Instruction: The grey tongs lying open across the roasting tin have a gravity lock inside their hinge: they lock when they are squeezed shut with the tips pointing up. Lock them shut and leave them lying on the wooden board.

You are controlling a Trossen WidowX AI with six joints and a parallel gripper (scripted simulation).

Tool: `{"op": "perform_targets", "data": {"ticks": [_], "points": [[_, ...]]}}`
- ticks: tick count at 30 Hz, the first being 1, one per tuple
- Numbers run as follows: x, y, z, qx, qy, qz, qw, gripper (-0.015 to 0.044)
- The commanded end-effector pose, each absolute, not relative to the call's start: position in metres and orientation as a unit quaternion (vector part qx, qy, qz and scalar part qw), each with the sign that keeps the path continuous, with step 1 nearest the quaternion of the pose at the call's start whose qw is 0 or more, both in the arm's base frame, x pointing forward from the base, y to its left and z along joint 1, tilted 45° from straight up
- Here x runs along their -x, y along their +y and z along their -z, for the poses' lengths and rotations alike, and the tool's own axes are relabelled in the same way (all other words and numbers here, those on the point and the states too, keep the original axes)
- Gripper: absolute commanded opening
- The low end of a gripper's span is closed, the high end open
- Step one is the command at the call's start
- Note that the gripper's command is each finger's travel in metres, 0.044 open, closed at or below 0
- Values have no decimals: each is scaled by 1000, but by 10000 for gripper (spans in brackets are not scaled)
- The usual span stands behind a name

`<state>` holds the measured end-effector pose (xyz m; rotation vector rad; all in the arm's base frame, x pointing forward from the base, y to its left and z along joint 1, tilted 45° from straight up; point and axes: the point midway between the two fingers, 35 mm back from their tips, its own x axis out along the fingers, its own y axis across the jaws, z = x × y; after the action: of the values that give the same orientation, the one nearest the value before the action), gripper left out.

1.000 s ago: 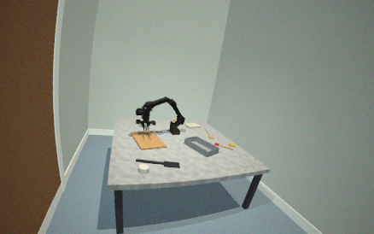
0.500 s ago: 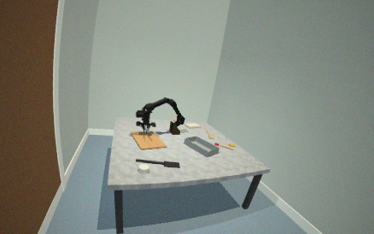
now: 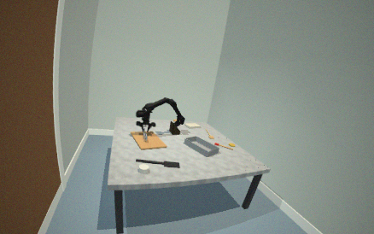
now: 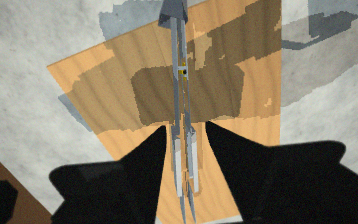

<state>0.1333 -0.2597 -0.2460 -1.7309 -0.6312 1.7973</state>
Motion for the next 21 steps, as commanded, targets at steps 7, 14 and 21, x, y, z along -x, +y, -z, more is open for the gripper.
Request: {"op": "perform_targets", "data": {"ticks": [7, 14, 21], "points": [[-133, -260, 246, 646, -236, -670, 280, 440], [-132, -262, 214, 645, -236, -670, 281, 440], [-121, -249, 120, 644, -236, -670, 285, 440]]}}
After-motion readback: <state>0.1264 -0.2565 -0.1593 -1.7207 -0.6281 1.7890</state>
